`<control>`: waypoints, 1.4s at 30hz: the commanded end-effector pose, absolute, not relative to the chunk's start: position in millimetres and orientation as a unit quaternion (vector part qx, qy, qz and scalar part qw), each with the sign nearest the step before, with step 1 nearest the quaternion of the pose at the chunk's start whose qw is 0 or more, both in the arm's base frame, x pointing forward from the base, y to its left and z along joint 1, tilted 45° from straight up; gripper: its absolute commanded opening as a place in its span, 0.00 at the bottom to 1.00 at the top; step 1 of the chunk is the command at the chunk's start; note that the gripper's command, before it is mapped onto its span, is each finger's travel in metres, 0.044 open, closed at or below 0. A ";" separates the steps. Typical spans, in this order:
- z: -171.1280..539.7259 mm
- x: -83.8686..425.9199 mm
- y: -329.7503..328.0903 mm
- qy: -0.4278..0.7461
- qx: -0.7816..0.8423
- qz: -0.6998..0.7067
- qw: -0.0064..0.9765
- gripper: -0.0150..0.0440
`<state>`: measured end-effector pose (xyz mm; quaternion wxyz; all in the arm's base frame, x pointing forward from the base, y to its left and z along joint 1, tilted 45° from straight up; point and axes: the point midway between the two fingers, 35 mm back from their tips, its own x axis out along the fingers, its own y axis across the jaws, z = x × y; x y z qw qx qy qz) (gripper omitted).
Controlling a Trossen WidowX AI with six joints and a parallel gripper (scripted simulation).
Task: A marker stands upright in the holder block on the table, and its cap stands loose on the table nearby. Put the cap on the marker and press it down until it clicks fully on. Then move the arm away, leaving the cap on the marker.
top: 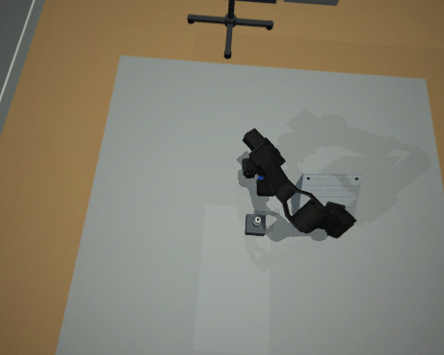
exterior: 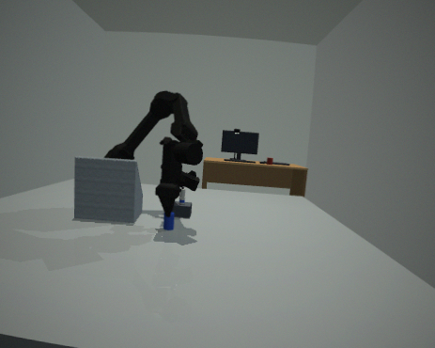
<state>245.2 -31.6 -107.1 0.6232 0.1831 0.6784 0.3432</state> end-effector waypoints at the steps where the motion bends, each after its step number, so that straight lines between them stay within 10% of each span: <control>1: -111.3 243.7 -26.4 0.679 0.186 0.343 0.622 0.68; 19: -129.1 238.6 -8.1 0.679 0.187 0.344 0.621 0.68; 35: -126.2 240.5 -11.7 0.679 0.187 0.344 0.622 0.27; 42: -110.2 245.2 -28.1 0.679 0.186 0.343 0.622 0.25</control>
